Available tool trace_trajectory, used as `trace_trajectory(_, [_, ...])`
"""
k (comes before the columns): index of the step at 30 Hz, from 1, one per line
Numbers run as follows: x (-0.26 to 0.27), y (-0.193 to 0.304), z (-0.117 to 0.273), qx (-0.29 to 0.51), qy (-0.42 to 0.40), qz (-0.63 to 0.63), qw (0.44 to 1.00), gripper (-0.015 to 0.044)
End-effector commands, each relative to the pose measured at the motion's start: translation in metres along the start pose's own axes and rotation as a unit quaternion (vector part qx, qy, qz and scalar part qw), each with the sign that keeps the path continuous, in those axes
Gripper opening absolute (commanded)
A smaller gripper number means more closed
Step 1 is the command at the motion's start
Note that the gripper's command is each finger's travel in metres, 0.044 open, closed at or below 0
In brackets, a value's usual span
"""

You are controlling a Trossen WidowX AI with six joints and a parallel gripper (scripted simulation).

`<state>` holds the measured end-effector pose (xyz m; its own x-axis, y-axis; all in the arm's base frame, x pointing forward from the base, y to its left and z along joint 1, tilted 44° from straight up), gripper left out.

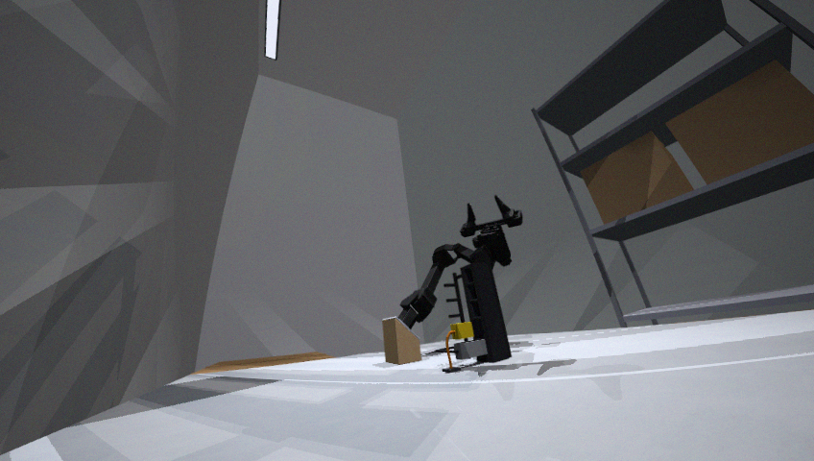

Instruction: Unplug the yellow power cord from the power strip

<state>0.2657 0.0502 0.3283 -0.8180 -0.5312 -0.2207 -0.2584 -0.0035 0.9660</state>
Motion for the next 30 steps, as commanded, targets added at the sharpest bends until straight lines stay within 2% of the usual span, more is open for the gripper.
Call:
trace_trajectory(1, [0.000, 0.001, 0.000, 0.001, 0.001, -0.002, 1.000, 0.0374])
trace_trajectory(5, [0.001, 0.034, 0.001, 0.025, 0.027, -0.059, 0.998, 0.0269])
trace_trajectory(9, [-0.007, 0.025, -0.014, 0.040, 0.048, 0.053, 0.997, 0.0164])
trace_trajectory(14, [-0.017, 0.004, -0.040, 0.052, 0.091, 0.250, 0.962, 0.0160])
trace_trajectory(20, [-0.020, -0.036, -0.079, 0.037, 0.169, 0.502, 0.848, 0.0160])
trace_trajectory(23, [-0.011, -0.036, -0.102, 0.036, 0.152, 0.513, 0.844, 0.0160])
trace_trajectory(30, [-0.012, -0.062, -0.111, 0.014, 0.219, 0.599, 0.770, 0.0160])
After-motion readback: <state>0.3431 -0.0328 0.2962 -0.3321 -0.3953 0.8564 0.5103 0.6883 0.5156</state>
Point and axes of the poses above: the point midway between the two fingers, 35 mm back from their tips, its own z axis back along the fingers, its own x axis across the jaws, y = z × x, the point moved 10 cm from there along z, back along the fingers, and after that the axes turned 1 degree about z, right-handed, at the moved point
